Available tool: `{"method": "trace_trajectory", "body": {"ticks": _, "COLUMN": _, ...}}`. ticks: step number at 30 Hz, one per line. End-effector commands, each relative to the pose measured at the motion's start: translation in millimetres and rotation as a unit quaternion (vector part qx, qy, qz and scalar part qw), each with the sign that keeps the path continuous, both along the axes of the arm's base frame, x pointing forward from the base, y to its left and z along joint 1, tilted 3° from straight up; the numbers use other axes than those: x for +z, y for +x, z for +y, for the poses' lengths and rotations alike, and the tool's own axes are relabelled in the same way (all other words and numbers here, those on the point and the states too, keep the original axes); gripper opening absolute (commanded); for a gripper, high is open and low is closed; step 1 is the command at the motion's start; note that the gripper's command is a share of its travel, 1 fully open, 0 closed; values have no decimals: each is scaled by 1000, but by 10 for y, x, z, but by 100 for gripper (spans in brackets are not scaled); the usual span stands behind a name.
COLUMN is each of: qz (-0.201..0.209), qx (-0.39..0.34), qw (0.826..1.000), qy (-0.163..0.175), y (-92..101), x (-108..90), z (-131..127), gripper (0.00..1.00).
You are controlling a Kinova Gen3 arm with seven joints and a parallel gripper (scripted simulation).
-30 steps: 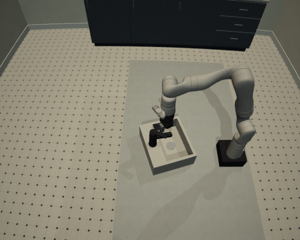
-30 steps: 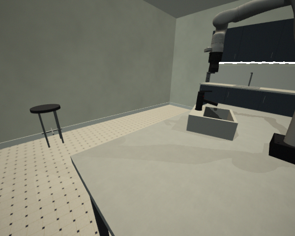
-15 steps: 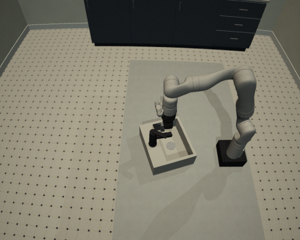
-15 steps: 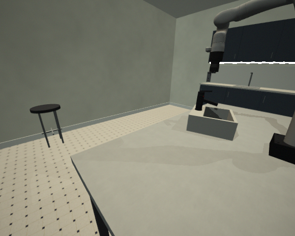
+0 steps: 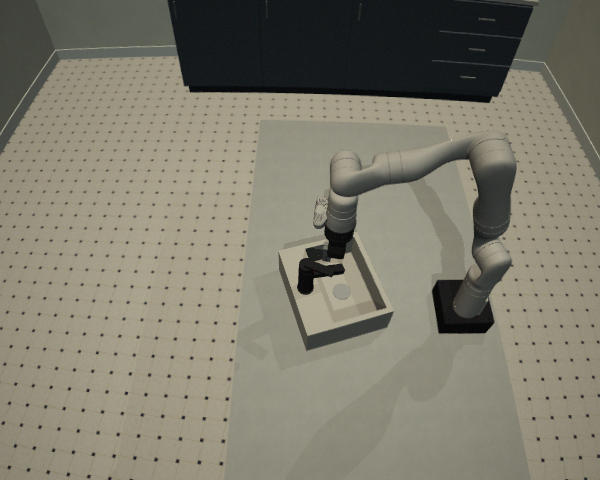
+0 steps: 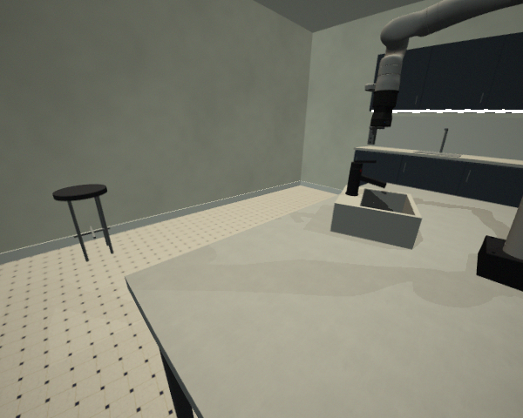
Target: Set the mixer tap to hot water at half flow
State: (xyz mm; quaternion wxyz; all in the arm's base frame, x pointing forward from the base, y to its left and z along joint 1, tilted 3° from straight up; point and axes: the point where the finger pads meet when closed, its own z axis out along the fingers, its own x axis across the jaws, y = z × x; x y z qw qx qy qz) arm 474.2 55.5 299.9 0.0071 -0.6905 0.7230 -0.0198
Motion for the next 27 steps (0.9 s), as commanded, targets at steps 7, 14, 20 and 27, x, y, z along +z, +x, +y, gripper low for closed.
{"method": "trace_trajectory", "body": {"ticks": 7, "qz": -6, "qx": -73, "qw": 997, "qy": 7, "y": -28, "x": 26, "z": 0, "gripper": 0}}
{"method": "trace_trajectory", "body": {"ticks": 14, "qz": -6, "qx": -107, "qw": 994, "qy": 9, "y": -43, "x": 30, "z": -13, "gripper": 0}}
{"method": "trace_trajectory", "body": {"ticks": 20, "qz": -6, "qx": -125, "qw": 992, "qy": 10, "y": -53, "x": 33, "z": -20, "gripper": 0}}
{"method": "trace_trajectory", "body": {"ticks": 27, "qz": -7, "qx": -139, "qw": 990, "qy": 11, "y": -60, "x": 34, "z": -25, "gripper": 0}}
